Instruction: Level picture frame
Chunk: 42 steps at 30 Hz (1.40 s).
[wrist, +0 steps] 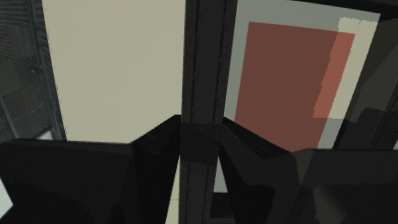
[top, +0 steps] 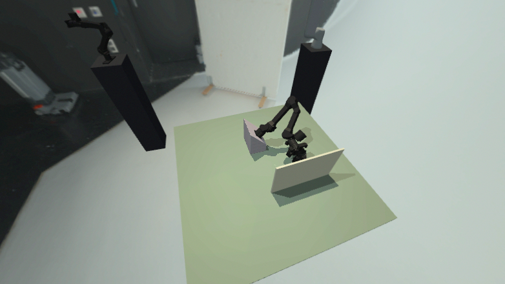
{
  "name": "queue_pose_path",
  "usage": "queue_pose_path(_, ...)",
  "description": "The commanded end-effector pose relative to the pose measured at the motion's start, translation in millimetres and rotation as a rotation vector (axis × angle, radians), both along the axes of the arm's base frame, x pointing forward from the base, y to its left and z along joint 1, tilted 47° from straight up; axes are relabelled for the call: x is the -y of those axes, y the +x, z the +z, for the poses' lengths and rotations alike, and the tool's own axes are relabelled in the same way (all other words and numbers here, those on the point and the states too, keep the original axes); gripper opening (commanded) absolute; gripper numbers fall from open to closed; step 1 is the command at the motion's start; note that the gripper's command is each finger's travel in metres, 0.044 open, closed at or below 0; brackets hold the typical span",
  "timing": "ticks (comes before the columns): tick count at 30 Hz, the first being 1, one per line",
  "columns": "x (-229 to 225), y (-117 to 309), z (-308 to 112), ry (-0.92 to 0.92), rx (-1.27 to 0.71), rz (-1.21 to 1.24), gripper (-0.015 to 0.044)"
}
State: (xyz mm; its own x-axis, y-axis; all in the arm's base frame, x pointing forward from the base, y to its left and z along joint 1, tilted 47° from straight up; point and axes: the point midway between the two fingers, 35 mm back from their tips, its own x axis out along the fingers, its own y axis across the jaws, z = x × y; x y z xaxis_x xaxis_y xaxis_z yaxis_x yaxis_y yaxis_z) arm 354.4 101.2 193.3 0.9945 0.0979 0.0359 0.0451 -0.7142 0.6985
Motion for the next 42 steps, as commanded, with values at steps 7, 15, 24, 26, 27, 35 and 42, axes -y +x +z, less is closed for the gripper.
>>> queue_pose_path(7, 0.0, 0.0, -0.1, 0.028, -0.003, 0.001, 0.0026)
queue_pose_path(15, 0.0, 0.0, -0.1, 0.028, -0.003, 0.001, 0.0236)
queue_pose_path(24, -1.6, -31.6, 5.1, -0.02, 0.002, -0.003, 0.026)
queue_pose_path(26, -0.9, -49.2, 5.4, -0.049, 0.005, -0.005, 0.026)
queue_pose_path(27, -0.1, -57.7, 4.9, -0.063, 0.006, -0.006, 0.026)
queue_pose_path(35, 7.5, -99.4, -5.8, -0.14, 0.012, -0.011, 0.026)
queue_pose_path(42, -2.5, -120.0, 13.3, -0.159, 0.018, -0.006, 0.026)
